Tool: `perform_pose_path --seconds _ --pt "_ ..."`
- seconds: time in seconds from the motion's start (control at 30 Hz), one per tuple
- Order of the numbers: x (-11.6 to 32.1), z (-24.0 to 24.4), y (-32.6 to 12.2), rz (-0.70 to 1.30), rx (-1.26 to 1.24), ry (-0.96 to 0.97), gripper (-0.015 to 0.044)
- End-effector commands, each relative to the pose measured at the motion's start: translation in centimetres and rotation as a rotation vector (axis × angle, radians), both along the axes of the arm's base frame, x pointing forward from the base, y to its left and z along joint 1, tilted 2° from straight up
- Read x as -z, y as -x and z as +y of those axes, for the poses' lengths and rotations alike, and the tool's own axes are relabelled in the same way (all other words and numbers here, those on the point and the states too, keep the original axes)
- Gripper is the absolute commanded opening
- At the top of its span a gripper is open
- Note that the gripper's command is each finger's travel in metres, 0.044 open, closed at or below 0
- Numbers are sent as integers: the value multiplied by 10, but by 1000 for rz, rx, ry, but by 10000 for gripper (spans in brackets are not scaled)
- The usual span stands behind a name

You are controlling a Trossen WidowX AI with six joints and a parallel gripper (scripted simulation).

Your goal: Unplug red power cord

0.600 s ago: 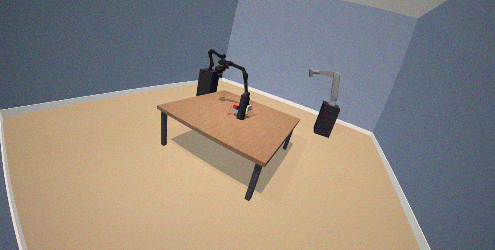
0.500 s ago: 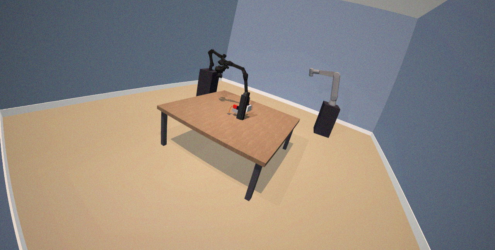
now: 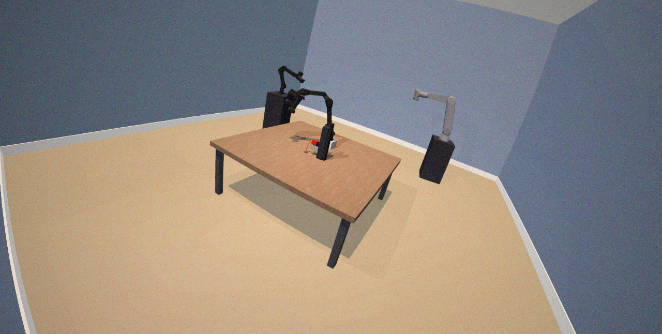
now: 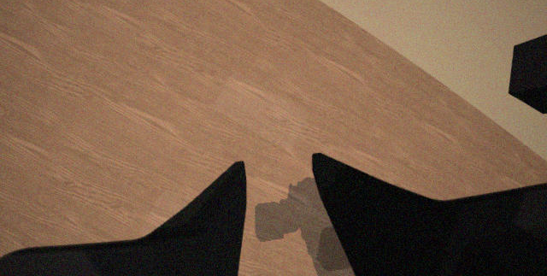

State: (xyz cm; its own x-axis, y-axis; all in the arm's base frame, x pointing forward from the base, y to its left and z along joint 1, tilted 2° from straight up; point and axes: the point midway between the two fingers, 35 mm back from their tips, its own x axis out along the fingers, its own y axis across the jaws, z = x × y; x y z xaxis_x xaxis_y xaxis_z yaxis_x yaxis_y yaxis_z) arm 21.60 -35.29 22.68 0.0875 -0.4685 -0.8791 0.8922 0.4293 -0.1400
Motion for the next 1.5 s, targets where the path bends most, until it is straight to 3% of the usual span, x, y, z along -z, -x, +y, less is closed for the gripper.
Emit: perform_pose_path --seconds 0.0,0.33,0.7,1.47 --pt "27 54 -41 -94 84 -124 160" --pt "78 160 -89 -149 295 -337 160" --pt "125 274 -91 -90 565 -474 160" --pt "126 294 -94 -88 568 -477 160"
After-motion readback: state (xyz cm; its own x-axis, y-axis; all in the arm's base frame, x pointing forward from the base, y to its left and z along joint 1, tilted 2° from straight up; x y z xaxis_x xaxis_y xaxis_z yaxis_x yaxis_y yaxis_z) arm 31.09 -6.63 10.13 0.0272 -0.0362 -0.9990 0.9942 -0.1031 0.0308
